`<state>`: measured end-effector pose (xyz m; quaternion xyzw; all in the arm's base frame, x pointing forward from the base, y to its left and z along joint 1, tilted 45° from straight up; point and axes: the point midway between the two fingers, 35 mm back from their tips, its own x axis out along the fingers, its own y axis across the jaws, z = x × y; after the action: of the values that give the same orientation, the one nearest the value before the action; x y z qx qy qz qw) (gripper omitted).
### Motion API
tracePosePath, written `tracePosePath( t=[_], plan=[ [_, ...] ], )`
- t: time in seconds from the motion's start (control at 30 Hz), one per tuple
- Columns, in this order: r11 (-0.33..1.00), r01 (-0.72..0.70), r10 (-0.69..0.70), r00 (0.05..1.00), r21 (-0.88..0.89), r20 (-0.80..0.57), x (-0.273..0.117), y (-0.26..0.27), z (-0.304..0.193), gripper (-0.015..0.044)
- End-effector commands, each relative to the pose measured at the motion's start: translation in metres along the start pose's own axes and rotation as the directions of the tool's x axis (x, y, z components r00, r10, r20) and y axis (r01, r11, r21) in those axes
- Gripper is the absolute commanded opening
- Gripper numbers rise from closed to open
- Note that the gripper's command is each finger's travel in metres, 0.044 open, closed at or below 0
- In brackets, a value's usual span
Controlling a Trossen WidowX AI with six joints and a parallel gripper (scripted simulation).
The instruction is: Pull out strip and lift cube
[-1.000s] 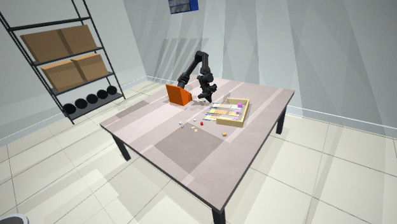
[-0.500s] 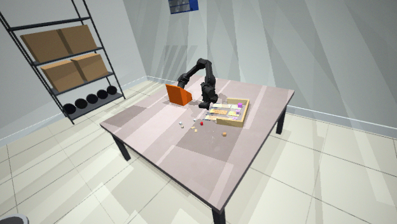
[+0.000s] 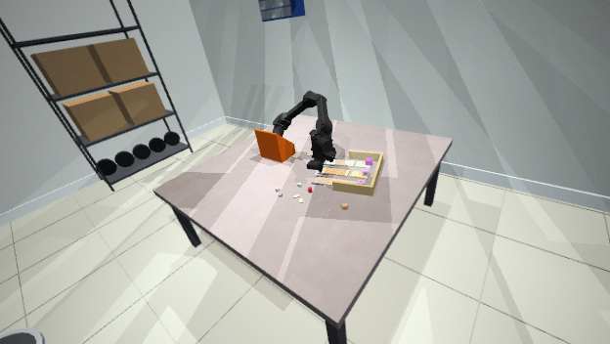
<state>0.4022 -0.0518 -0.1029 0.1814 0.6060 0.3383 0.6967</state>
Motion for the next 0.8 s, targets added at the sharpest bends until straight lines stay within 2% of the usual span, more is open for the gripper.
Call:
tracePosePath(
  t=[0.0, 0.77],
  plan=[
    [1.000, -0.008, 0.008, 1.000, 0.012, -0.002, 0.010, -0.001, -0.002, 0.0000],
    [1.000, -0.011, 0.011, 1.000, 0.012, -0.002, 0.048, 0.004, -0.004, 0.0000]
  ],
)
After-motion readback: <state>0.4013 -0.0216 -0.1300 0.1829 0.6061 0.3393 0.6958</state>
